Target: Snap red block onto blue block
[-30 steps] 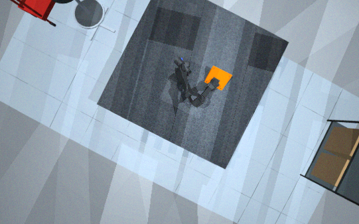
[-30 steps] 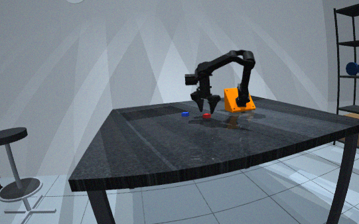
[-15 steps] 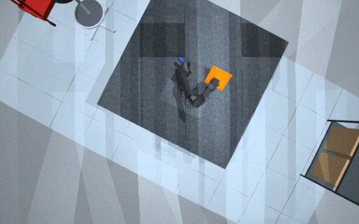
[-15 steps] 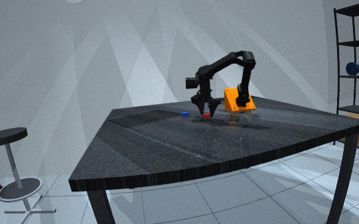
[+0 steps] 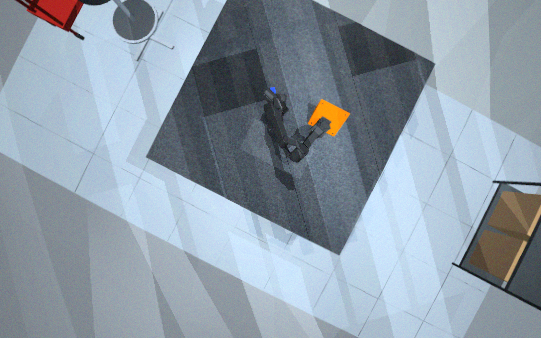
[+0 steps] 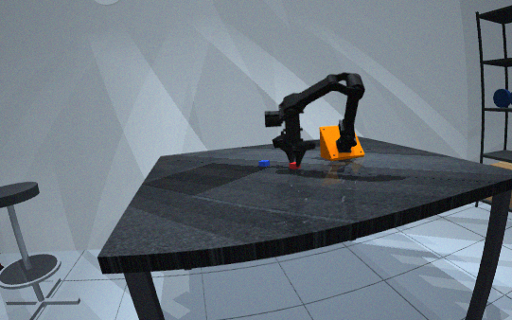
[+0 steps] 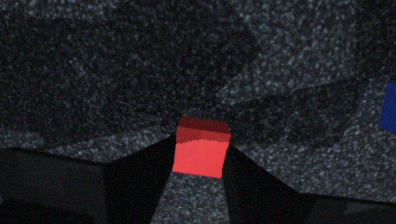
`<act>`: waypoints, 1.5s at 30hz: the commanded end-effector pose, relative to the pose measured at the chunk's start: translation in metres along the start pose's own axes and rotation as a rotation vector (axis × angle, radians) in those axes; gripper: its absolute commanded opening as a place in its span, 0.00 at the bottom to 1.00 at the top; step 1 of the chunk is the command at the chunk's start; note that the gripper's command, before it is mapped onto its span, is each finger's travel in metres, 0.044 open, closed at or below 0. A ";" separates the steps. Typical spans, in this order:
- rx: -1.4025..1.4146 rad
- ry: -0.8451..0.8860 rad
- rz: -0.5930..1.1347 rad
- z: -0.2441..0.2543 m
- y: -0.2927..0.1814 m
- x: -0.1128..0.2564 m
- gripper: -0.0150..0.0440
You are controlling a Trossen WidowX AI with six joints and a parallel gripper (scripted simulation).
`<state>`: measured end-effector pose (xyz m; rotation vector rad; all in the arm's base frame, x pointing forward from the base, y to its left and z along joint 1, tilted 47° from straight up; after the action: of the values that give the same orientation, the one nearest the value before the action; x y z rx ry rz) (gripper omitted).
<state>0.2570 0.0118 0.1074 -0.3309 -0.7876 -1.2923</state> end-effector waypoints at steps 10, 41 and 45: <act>-0.005 -0.009 -0.002 -0.003 0.005 0.033 0.25; 0.084 -0.003 -0.002 -0.037 0.021 0.109 0.25; 0.122 -0.004 -0.002 -0.052 0.030 0.103 0.25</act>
<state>0.2995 -0.0854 0.1573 -0.2583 -0.8529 -1.2526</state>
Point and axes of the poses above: the point midway between the two fingers, 35 mm back from their tips, its own x axis back along the fingers, its own z axis across the jaws, y = z × x, the point moved 9 cm from there along x, back along the fingers, and after that the axes turned 5 degrees about -x, right-handed, at the moved point
